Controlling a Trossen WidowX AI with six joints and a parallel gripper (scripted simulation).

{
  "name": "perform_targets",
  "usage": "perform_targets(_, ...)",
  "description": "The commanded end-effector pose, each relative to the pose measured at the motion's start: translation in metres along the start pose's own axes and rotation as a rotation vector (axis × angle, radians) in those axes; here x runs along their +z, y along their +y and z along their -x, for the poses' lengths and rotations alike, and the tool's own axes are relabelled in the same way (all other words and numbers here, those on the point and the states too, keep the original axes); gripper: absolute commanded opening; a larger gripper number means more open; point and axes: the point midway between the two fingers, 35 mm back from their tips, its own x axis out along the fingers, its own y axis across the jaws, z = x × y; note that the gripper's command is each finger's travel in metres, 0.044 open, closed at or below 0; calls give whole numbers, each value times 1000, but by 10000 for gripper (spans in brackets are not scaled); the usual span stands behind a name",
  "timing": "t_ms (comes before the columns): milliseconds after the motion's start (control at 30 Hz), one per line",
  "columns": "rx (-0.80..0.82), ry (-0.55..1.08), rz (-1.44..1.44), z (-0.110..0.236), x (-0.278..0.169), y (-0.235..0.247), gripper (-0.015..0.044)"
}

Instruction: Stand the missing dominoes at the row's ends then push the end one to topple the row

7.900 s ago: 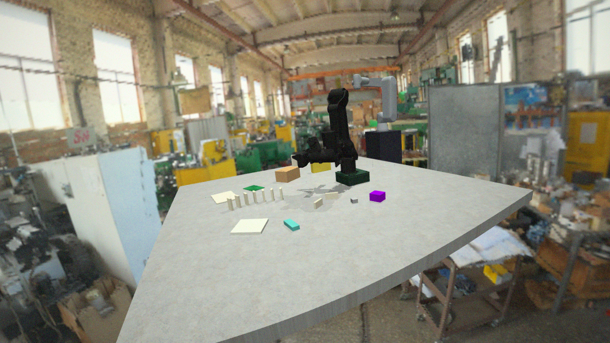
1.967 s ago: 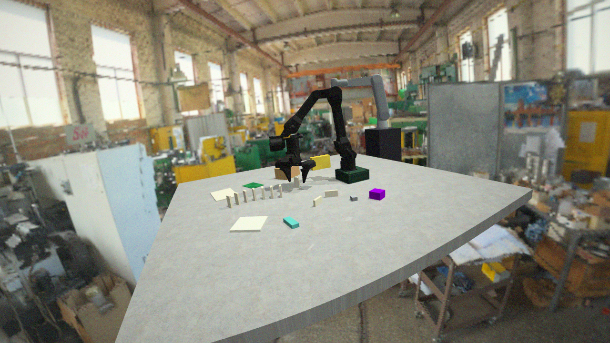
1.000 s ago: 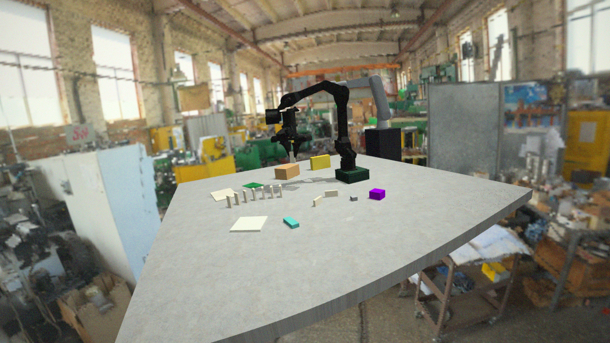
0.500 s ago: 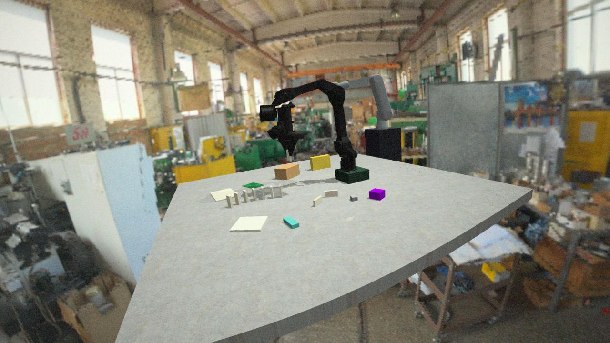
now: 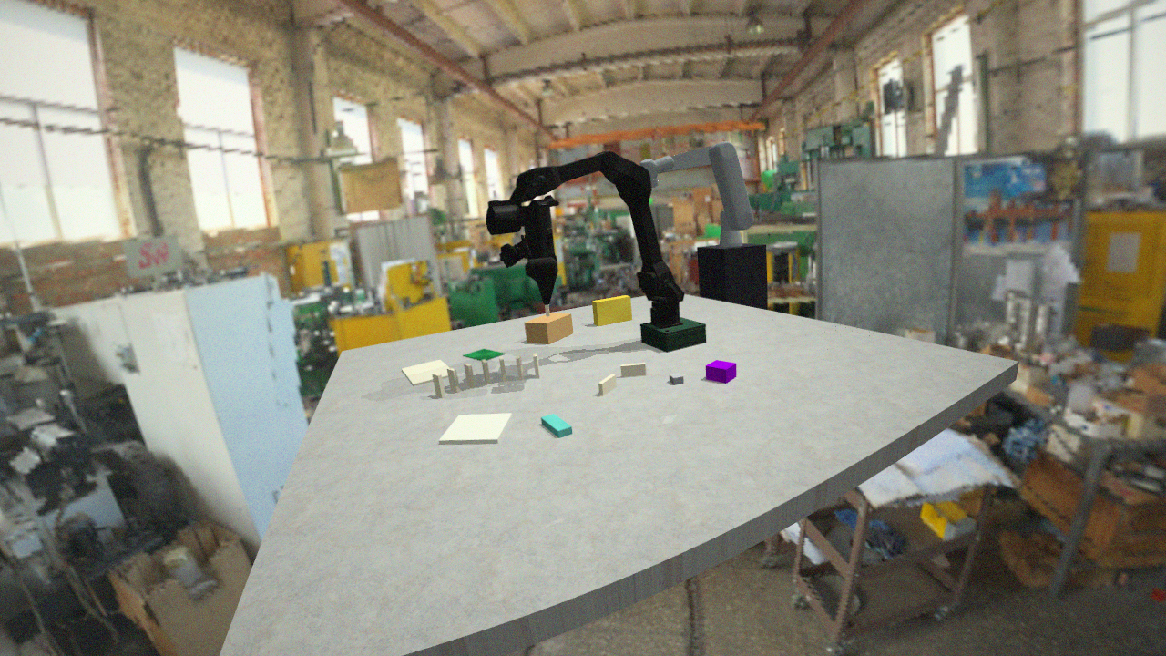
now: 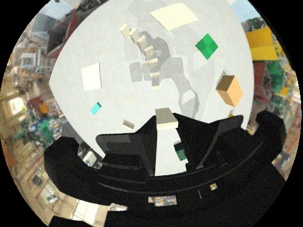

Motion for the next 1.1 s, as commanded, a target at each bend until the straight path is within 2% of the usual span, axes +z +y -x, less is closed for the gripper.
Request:
perform_targets(0,4,-1,-15,-2,2,1,107)
perform_targets(800,4,-1,-15,-122,2,2,107)
perform_targets(1067,4,-1,-15,-129,1,1,107)
